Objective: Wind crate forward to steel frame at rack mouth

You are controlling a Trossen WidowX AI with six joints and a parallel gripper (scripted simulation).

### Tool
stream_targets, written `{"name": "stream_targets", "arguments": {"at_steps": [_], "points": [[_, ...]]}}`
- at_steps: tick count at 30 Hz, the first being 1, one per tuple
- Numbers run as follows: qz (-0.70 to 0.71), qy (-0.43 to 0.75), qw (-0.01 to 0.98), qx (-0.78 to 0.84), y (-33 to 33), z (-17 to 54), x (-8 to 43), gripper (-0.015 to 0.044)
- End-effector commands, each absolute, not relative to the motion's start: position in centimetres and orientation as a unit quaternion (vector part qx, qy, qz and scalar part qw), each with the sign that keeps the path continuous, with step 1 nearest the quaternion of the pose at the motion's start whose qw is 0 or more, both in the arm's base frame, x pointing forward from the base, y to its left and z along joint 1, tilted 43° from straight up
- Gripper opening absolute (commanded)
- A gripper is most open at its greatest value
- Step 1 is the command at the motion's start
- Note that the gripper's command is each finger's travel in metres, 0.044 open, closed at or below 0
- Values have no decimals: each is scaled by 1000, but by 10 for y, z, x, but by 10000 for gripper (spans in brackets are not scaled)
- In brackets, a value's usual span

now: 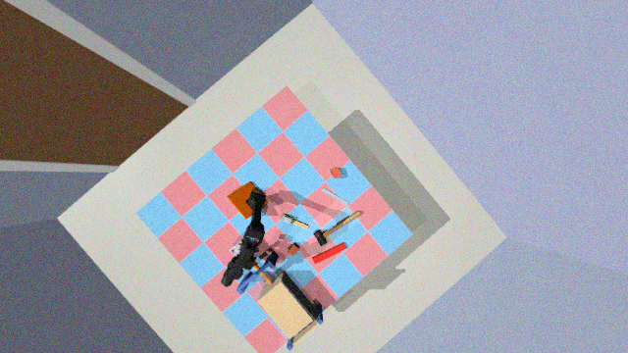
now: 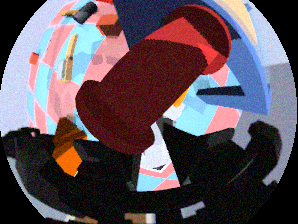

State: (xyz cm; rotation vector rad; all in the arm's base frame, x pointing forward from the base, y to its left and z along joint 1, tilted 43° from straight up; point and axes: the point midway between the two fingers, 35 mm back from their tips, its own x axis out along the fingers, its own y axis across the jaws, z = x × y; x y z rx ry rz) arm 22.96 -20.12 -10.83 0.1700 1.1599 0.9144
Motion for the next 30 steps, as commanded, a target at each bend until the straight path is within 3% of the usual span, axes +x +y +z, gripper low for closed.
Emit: {"name": "stream_targets", "arguments": {"at_steps": [1, 30], "points": [[429, 523, 734, 65, -198, -111, 229, 0], [422, 528, 733, 73, -199, -112, 230, 0]]}}
